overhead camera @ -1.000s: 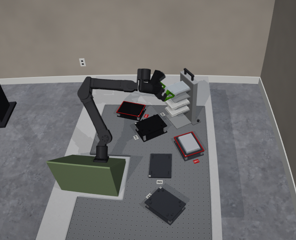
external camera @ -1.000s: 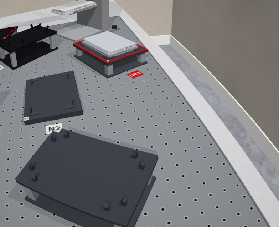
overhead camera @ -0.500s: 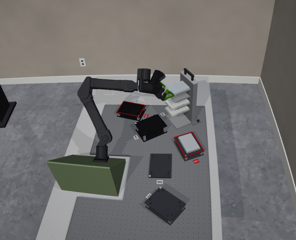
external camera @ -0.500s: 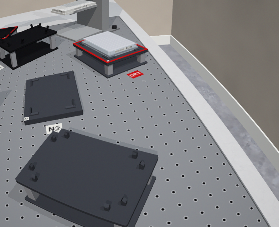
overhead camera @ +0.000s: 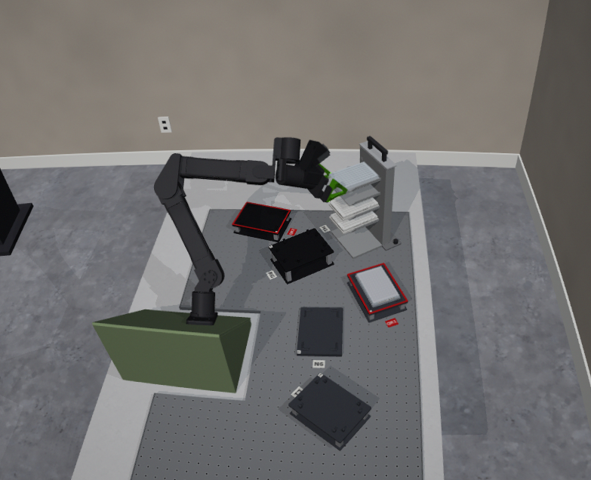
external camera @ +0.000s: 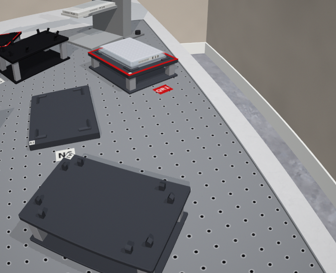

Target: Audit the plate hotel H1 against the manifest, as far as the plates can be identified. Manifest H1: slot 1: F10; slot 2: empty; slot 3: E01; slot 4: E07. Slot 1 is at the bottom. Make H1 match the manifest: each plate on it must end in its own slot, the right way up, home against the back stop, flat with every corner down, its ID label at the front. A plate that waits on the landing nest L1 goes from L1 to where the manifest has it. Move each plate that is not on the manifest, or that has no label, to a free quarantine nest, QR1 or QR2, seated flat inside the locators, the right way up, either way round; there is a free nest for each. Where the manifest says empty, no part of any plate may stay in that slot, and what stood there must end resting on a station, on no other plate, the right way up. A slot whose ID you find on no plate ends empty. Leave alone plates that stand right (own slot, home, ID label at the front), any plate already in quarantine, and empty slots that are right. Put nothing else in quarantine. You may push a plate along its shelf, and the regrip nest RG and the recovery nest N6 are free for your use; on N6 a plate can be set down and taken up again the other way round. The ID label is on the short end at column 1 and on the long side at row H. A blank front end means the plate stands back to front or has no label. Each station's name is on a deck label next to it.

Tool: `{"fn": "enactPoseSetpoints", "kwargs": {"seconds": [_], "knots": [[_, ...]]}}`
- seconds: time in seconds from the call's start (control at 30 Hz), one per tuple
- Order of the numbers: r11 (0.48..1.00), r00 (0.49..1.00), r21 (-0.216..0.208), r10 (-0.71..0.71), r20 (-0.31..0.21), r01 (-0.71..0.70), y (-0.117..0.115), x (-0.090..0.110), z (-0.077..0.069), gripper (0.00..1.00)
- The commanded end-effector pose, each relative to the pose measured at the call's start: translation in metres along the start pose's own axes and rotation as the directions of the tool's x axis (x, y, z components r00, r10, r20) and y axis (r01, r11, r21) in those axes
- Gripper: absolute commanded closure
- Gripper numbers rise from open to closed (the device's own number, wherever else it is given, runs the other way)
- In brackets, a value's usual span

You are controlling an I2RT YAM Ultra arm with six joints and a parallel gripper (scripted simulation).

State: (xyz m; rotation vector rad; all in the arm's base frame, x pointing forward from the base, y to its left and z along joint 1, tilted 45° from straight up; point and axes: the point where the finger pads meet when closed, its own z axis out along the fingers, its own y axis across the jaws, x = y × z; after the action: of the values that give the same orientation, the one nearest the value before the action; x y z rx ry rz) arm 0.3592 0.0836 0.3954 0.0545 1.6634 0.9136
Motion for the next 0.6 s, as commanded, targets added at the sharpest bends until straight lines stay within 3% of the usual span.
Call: {"fn": "enactPoseSetpoints", "kwargs": {"seconds": [0.0, 0.57], "knots": [[1.0, 1.0, 0.002, -0.008, 0.017, 0.008, 0.002, -0.004, -0.005, 0.14], [1.0, 1.0, 0.002, -0.008, 0.016, 0.007, 0.002, 0.006, -0.022, 0.14]]}}
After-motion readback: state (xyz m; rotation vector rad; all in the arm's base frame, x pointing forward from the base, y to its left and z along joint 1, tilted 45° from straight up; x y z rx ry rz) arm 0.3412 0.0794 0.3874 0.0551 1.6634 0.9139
